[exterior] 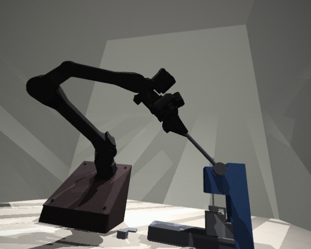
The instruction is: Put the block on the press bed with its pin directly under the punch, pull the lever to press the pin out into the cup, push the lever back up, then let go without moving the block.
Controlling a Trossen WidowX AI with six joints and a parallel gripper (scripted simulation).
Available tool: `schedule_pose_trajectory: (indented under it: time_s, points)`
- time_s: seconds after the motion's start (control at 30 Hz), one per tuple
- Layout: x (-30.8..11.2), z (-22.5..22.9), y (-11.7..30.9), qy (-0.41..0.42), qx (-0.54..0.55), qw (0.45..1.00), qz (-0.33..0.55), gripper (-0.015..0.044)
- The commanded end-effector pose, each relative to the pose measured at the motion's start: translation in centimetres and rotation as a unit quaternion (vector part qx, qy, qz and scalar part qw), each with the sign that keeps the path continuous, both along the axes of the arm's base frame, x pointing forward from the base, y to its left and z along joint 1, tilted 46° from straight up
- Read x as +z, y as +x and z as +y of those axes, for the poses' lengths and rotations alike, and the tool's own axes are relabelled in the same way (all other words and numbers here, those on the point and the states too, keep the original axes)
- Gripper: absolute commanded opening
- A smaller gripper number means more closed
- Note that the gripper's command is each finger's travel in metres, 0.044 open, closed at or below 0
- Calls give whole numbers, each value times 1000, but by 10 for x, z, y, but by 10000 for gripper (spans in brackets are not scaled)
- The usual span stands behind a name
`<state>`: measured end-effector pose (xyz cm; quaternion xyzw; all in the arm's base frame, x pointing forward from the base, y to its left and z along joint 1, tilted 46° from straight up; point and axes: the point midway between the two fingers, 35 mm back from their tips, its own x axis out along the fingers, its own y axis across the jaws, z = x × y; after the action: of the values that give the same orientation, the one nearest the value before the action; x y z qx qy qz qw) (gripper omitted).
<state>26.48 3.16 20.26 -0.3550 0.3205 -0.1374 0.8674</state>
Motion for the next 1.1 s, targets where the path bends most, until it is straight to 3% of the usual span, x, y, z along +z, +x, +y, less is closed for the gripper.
schedule_pose_trajectory:
  time_s: [0.0, 1.07]
  points:
    - [-3, -4, -4, -6, -3, 1000, 4, 0]
    - [-12, -13, -13, -6, -3, 1000, 4, 0]
